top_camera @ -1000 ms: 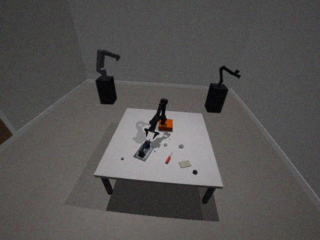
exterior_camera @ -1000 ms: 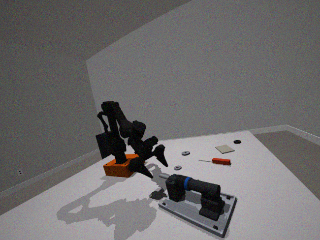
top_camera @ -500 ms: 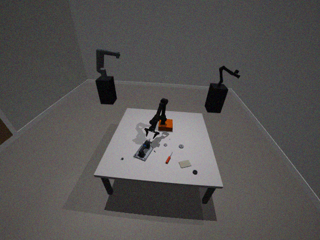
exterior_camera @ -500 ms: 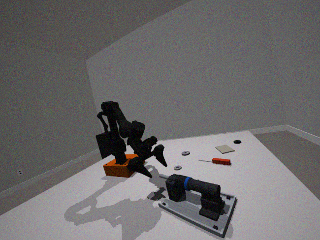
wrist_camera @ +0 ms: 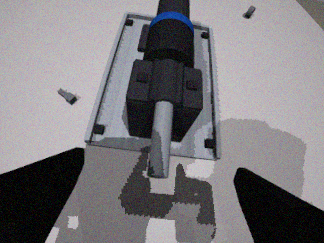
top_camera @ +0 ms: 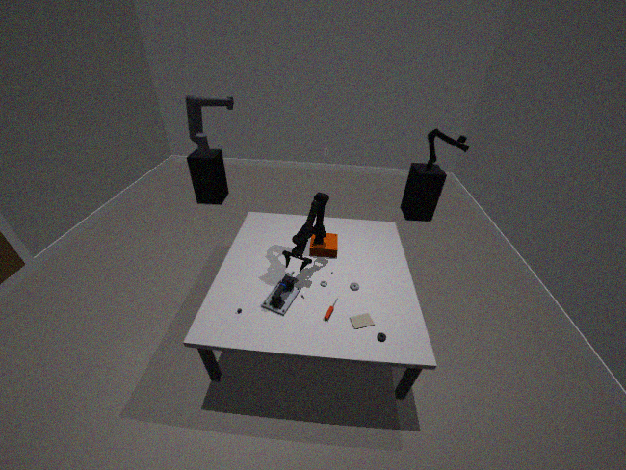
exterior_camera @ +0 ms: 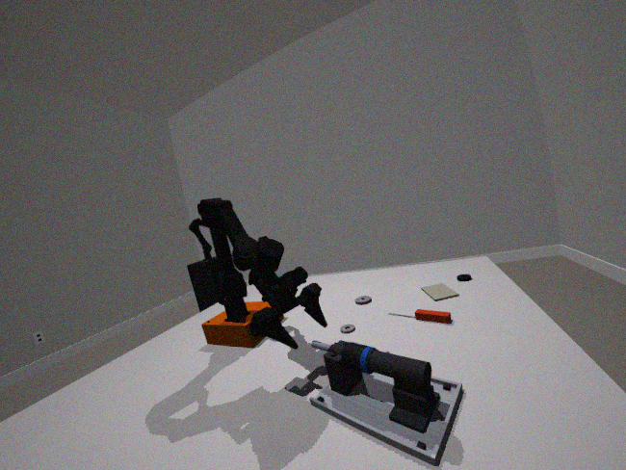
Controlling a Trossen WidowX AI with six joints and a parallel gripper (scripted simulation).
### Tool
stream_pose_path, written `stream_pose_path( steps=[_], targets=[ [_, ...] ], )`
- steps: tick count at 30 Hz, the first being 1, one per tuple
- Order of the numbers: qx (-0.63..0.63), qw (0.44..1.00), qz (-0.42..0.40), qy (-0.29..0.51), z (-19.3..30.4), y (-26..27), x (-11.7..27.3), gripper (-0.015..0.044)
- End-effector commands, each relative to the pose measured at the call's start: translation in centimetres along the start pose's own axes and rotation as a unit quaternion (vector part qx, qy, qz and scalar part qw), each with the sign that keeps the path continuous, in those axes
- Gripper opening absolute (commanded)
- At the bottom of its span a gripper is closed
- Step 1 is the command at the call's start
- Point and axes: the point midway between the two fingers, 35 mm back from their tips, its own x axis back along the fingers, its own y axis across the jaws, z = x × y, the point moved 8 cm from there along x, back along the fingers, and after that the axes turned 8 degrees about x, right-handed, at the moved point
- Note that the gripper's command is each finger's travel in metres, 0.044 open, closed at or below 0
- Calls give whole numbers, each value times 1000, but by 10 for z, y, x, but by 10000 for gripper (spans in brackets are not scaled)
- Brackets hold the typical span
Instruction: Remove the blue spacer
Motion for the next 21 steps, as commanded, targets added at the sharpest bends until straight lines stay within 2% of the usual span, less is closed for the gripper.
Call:
stream_pose_path(
  steps=[1, 21],
  targets=[
    [2, 1000, -2, 0, 0, 0, -4, 440],
    [2, 1000, -2, 0, 0, 1, -37, 440]
  ],
)
